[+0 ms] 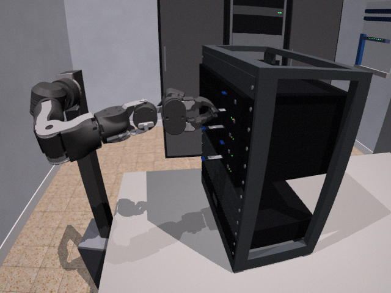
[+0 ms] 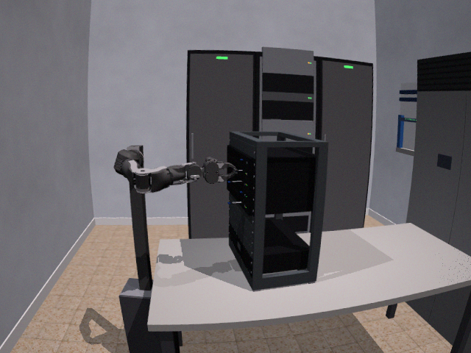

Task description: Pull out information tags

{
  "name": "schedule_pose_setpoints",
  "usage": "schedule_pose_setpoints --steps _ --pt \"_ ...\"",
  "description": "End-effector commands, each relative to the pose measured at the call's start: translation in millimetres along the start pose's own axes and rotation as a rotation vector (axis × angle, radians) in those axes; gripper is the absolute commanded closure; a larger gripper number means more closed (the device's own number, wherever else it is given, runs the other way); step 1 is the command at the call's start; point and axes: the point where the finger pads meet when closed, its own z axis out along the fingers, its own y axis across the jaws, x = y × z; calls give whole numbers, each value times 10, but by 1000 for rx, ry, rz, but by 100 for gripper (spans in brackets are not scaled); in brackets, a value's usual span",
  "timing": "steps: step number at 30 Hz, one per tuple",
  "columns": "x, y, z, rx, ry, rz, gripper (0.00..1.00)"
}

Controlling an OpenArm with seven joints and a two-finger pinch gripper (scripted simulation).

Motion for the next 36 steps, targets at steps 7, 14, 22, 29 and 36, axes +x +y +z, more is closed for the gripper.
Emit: schedule_pose_setpoints --steps 7,14,22,29,36 --pt "-11 26 -54 -12 -5 2 100" --pt "8 18 -121 -8 1 3 100" --pt "-2 21 -134 -9 -2 2 100" --pt "4 20 -241 -8 -2 3 100" --pt "11 17 -241 -6 2 2 100"
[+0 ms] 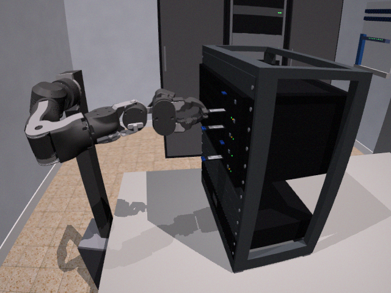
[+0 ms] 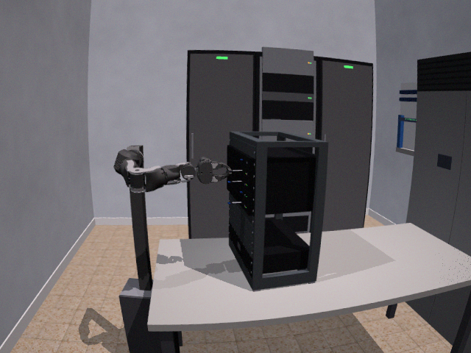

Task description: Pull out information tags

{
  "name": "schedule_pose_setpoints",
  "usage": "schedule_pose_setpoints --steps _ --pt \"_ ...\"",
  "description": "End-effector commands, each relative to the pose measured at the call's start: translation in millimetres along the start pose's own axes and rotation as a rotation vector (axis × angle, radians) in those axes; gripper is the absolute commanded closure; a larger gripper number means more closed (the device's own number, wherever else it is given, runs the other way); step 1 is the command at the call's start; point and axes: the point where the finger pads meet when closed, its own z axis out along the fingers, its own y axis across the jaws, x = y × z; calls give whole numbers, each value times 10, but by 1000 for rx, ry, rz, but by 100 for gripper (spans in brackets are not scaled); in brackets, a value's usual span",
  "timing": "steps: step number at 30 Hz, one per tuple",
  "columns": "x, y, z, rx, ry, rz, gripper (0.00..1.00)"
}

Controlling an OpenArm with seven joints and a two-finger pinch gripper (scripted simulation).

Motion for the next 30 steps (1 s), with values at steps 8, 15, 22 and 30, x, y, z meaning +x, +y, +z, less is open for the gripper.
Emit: schedule_pose_setpoints --steps 8,15,22,30 --pt "-6 26 -47 -11 -2 1 100" --pt "-3 26 -50 -10 -1 1 100" --pt "3 19 -44 -8 0 2 90" --pt "4 19 -44 -8 1 2 90"
